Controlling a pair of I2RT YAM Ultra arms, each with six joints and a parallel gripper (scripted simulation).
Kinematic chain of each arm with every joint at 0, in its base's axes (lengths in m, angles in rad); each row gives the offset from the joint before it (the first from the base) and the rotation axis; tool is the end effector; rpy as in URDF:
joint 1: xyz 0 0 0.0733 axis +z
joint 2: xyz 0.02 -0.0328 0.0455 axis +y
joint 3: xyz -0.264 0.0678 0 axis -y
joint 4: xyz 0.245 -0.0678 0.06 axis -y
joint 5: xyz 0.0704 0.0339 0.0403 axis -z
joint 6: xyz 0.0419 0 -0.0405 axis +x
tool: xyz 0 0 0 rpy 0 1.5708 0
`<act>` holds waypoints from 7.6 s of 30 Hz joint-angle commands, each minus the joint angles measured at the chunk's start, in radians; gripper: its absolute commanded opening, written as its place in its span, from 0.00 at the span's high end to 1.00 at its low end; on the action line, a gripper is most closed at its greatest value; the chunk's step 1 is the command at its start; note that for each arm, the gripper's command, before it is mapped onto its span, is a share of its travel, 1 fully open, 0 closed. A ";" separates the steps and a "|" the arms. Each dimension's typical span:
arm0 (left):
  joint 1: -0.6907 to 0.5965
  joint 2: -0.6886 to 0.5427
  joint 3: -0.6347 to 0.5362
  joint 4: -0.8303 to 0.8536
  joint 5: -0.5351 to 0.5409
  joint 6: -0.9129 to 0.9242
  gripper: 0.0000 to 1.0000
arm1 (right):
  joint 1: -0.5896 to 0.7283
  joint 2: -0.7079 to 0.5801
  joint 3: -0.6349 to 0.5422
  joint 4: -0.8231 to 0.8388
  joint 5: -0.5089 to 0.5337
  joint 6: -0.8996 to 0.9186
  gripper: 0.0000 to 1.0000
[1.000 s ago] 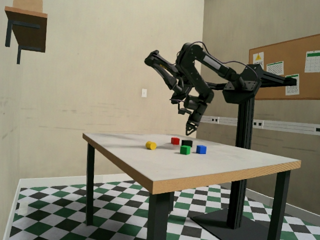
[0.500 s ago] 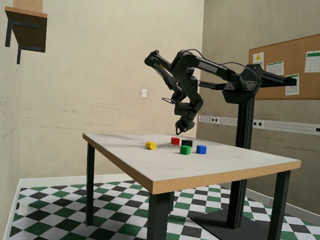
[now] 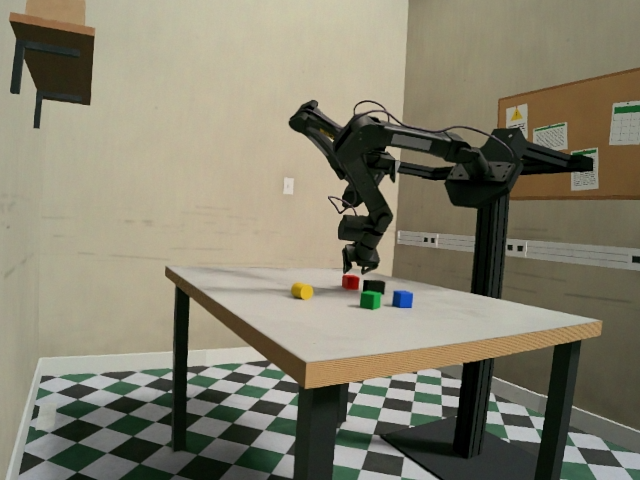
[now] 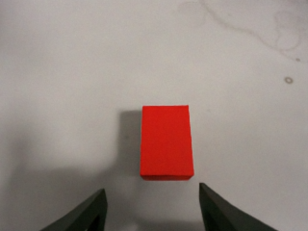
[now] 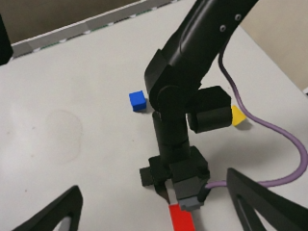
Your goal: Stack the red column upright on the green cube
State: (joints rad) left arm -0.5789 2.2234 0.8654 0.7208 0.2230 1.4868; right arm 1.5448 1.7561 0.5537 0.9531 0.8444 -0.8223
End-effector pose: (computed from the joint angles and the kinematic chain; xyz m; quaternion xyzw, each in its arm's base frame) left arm 0.3136 -0.2147 0.0354 0.7878 0.4117 0.1068 0.4455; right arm 0.0382 0.3071 0.1469 -0.5719 0.5048 -0.1048 0.6380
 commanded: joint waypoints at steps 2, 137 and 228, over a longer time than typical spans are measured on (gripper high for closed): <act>-0.021 0.020 0.023 -0.031 0.019 0.037 0.36 | 0.020 -0.015 0.013 -0.009 -0.002 0.000 0.00; 0.576 -0.852 -0.219 -0.778 0.443 0.441 0.65 | 0.020 -0.015 0.013 -0.009 -0.002 0.000 0.00; -0.086 -0.453 -0.009 -0.860 -1.621 -0.288 0.65 | 0.020 -0.015 0.013 -0.009 -0.002 0.000 0.00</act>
State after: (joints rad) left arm -0.6434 1.7435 0.8555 -0.0914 -1.3739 1.2354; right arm 1.5448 1.7561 0.5537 0.9531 0.8444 -0.8223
